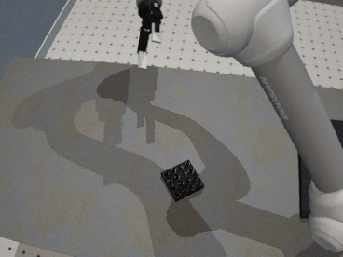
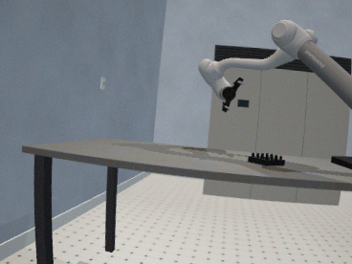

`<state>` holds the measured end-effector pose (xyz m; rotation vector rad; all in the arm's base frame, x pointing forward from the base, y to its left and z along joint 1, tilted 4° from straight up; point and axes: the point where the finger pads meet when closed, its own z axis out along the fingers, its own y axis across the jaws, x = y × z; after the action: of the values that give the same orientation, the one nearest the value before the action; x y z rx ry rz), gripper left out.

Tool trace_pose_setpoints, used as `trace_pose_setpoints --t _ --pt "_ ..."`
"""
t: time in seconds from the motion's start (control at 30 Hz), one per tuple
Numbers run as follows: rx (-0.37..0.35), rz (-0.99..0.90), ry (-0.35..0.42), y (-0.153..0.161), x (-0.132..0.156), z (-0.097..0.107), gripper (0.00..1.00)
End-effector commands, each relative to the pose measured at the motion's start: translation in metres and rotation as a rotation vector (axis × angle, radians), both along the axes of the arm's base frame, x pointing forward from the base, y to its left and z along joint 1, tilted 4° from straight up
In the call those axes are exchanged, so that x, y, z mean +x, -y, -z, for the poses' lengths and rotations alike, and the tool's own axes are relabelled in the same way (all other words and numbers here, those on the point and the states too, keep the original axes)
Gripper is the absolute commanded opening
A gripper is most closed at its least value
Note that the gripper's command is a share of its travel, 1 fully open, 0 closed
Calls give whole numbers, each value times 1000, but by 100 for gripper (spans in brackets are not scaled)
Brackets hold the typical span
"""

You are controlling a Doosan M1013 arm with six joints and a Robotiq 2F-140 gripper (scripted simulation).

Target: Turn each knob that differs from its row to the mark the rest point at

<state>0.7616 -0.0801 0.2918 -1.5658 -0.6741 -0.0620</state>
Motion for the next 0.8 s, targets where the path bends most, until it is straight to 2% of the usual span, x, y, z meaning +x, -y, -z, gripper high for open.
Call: trace_pose_setpoints --t 0.0,0.3,0.37,0.4,0.6,0.77 --pt "-104 5 -39 -39 -4 15 100" --pt "-354 9 -93 -115 -29 56 100" --pt "-354 9 -93 -115 -29 56 100" --pt "-437 10 -99 -135 -40 71 100" --pt "-612 15 -93 -170 -66 101 100" --pt "-780 23 -57 -196 -94 128 100"
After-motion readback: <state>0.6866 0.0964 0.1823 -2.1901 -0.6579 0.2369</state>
